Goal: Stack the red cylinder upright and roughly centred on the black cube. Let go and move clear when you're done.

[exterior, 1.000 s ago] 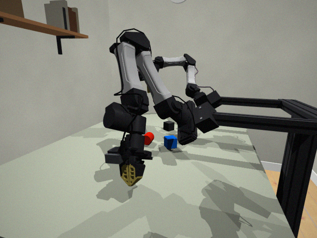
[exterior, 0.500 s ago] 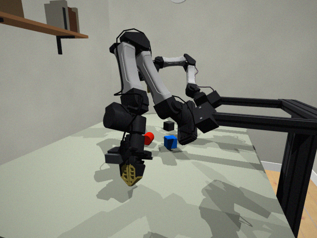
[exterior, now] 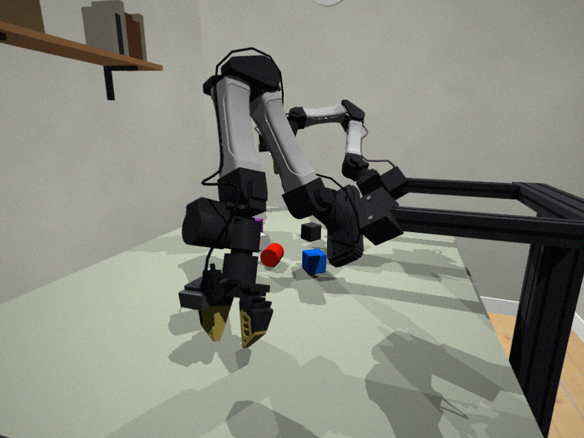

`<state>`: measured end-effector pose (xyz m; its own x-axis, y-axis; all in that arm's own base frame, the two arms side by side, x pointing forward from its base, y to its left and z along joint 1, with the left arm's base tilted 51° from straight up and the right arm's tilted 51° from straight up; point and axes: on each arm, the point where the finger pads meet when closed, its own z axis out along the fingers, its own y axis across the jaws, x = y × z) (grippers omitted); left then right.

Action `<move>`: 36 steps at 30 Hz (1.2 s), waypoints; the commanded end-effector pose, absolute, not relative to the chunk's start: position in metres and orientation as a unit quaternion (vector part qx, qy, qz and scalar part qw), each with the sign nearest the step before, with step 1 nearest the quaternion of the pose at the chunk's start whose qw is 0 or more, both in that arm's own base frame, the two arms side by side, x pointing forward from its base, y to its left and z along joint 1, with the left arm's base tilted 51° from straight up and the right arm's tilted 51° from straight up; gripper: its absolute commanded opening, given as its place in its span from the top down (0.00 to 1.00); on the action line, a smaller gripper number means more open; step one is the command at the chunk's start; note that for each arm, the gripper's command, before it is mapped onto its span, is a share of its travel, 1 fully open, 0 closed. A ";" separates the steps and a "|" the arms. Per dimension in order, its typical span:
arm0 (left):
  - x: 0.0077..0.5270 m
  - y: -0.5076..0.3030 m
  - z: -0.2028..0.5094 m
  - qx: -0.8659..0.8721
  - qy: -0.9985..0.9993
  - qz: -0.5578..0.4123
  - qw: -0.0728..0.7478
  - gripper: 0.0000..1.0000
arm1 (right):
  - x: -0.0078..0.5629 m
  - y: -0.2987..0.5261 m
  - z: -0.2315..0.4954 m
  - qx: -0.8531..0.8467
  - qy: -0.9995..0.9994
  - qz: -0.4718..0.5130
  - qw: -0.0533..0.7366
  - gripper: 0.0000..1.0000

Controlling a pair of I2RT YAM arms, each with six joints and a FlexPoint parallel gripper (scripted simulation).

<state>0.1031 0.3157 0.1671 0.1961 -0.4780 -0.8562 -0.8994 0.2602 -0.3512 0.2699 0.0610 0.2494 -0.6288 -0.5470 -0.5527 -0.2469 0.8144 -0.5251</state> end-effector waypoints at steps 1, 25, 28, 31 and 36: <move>0.131 0.311 0.165 -0.517 0.665 0.218 0.493 0.39 | 0.266 0.055 0.245 -0.255 0.859 -0.215 0.390 0.00; 0.331 0.122 0.121 0.059 0.907 0.183 0.375 0.39 | 0.200 -0.005 0.108 -0.413 0.791 -0.291 0.346 0.00; 0.338 0.095 0.105 0.132 0.912 0.179 0.343 0.39 | 0.196 -0.010 0.100 -0.417 0.788 -0.295 0.344 0.00; 0.340 0.069 0.088 0.206 0.912 0.177 0.308 0.39 | 0.191 -0.014 0.091 -0.423 0.786 -0.297 0.338 0.00; 0.337 0.028 0.060 0.328 0.895 0.174 0.248 0.39 | 0.187 -0.018 0.083 -0.427 0.783 -0.302 0.337 0.00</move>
